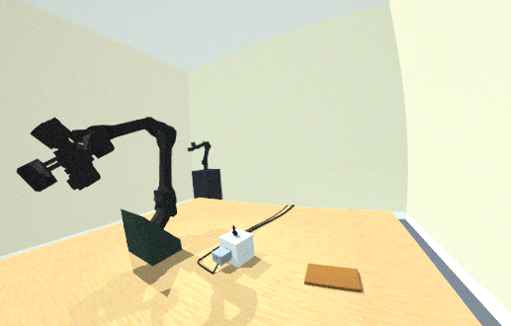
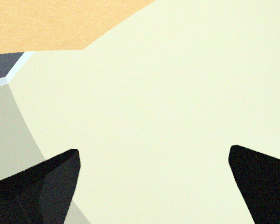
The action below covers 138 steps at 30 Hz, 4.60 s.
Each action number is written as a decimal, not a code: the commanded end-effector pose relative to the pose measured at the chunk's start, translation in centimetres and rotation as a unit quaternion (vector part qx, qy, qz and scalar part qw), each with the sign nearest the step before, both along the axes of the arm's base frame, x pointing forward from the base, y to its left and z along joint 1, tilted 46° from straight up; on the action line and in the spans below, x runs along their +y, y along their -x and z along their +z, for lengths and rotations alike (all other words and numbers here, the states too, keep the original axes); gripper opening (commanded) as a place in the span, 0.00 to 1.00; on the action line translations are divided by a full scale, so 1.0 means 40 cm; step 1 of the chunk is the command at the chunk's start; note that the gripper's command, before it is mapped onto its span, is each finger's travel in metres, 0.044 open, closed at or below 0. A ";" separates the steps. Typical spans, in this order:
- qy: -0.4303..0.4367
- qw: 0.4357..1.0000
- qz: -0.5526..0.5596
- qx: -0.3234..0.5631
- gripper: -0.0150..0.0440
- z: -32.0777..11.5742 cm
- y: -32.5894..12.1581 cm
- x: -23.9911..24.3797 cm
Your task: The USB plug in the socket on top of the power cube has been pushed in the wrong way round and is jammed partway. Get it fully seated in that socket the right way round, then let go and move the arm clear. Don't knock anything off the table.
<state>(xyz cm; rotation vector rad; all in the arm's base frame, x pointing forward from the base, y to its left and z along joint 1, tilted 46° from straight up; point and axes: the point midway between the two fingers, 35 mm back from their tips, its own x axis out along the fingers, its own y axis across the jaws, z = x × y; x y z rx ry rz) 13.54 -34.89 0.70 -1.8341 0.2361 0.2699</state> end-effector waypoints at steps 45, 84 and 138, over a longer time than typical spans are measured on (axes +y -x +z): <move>0.788 -0.075 0.476 -0.383 1.00 0.179 -0.451 0.562; 0.426 -0.667 -0.076 -0.606 1.00 0.292 -0.409 0.894; 0.424 -0.668 -0.077 -0.606 0.69 0.244 -0.410 0.946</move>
